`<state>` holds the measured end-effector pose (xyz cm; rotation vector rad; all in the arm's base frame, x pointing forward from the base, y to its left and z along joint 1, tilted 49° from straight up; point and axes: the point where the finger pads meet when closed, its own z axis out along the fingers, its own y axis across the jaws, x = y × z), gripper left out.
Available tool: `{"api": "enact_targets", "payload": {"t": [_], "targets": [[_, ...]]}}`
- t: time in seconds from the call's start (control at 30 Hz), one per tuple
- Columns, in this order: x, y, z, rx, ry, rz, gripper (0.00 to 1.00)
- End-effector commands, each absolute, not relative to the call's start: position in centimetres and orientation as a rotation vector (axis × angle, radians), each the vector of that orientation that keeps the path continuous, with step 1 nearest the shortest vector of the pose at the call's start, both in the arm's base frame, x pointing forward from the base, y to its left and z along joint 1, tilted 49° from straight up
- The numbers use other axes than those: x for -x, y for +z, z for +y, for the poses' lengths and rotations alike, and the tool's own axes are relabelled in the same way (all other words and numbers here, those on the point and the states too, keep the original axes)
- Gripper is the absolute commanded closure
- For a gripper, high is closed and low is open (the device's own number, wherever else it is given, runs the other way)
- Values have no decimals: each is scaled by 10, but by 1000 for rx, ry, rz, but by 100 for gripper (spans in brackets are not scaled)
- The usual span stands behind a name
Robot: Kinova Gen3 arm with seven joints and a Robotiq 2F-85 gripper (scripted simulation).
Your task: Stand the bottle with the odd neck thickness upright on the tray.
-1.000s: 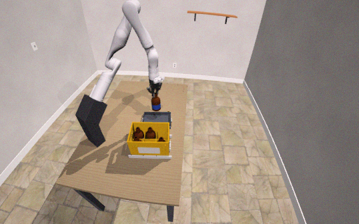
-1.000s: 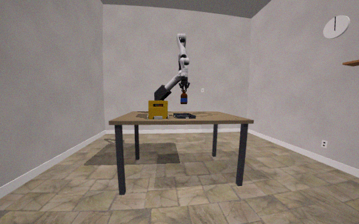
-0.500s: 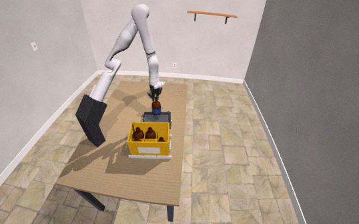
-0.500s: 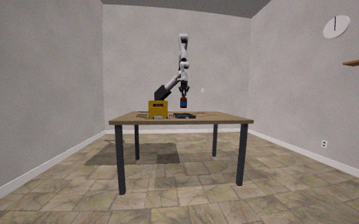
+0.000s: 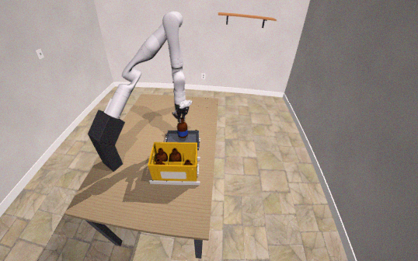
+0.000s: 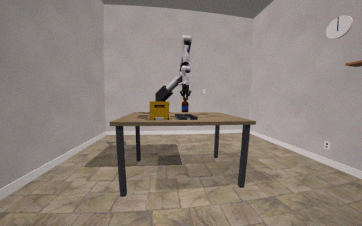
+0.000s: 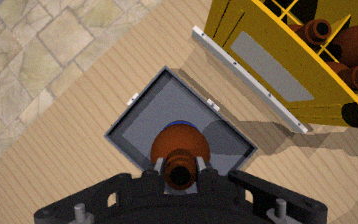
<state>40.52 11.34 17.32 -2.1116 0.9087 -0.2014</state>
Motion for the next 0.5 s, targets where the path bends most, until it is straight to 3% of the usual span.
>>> {"api": "enact_targets", "payload": {"t": [0.0, 0.47], "targets": [[-407, 168, 127, 2119, -197, 887, 100], [-417, 157, 139, 2116, -201, 888, 100]]}}
